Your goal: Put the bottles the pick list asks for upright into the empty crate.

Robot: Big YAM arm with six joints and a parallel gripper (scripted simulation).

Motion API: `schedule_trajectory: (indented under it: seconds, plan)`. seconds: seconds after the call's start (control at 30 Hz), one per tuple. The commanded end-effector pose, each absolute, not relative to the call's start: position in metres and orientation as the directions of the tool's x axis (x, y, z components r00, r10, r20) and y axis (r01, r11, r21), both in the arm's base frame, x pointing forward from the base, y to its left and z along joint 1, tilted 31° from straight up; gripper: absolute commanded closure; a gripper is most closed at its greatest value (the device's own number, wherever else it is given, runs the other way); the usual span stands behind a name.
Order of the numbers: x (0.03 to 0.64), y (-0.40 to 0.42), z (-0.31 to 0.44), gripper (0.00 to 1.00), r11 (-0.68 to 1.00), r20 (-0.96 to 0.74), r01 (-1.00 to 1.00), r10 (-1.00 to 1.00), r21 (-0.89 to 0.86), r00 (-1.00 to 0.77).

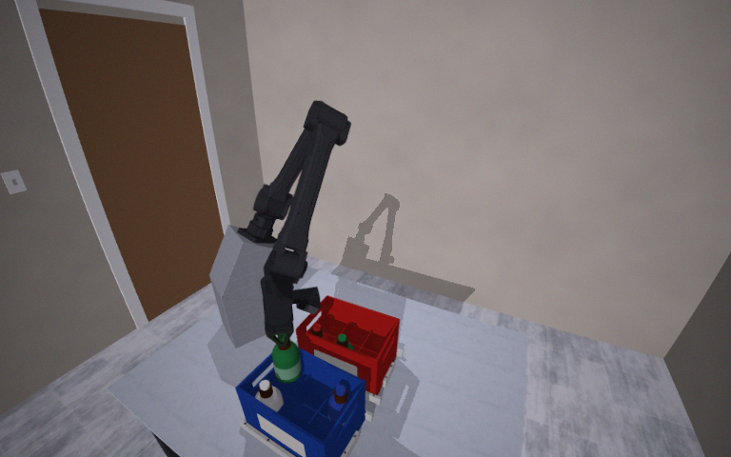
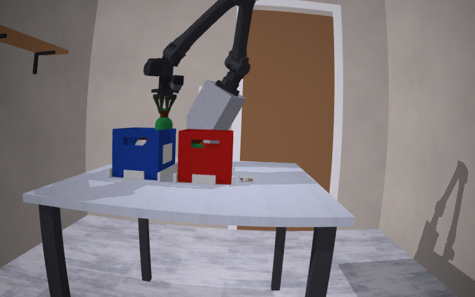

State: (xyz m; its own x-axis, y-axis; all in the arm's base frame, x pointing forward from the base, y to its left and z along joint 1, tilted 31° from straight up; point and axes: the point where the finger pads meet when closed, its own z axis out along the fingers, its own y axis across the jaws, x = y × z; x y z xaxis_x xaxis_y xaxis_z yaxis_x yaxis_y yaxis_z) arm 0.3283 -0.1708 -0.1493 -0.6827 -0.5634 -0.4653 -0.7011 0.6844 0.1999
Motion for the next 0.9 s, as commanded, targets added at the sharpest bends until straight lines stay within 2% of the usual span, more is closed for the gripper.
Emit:
schedule_trajectory:
  seconds: [0.0, 0.87]
  plan:
    - [0.339, -0.198, -0.125, 1.00, 0.699, -0.479, -0.700, -0.569, 0.146, -0.668]
    - [0.332, -0.219, -0.089, 1.00, 0.700, -0.477, -0.701, -0.573, 0.139, -0.667]
